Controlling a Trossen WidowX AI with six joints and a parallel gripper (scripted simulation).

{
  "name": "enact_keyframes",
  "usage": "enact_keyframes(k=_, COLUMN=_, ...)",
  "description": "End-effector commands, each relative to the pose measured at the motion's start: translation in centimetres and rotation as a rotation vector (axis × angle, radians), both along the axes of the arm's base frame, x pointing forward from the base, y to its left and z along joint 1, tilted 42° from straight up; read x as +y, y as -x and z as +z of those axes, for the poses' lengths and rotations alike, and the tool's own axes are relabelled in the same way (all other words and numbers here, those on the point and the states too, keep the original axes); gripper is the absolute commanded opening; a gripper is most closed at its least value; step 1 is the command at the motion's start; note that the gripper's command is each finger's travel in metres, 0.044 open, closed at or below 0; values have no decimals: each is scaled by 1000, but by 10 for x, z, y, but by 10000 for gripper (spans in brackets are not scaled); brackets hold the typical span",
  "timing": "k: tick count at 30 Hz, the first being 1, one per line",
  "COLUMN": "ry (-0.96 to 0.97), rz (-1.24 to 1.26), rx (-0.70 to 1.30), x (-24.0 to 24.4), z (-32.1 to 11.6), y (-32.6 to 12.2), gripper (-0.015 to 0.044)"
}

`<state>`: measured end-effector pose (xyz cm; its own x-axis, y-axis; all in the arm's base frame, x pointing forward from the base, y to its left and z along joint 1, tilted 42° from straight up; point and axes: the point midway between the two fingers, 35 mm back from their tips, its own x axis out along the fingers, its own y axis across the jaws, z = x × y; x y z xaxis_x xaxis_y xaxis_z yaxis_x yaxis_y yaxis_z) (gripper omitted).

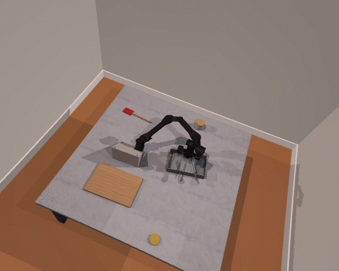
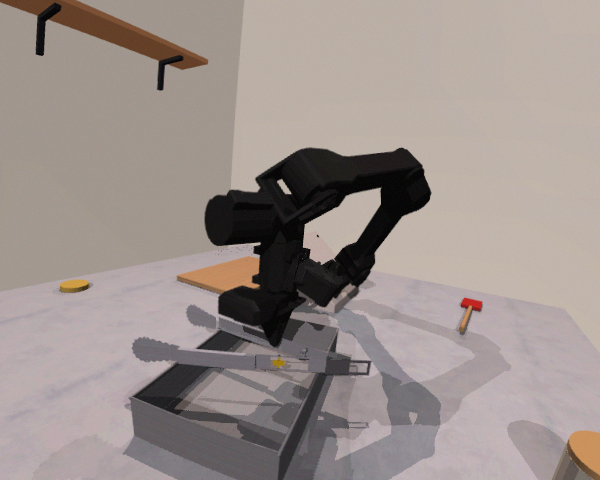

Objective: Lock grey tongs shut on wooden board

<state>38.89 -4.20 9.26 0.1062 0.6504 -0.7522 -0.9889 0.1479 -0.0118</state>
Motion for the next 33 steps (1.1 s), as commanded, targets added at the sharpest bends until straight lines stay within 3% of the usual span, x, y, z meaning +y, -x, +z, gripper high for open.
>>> enact_keyframes(k=1, ry=-5, rz=0, rx=4, x=1, z=0, y=-3, gripper=-150)
enact_keyframes(k=27, ry=0, rz=1, rx=0, x=0, z=0, y=-2, gripper=-150)
enact_keyframes(k=33, ry=13, rz=-55, rx=-21, x=-34, z=38, y=1, gripper=7)
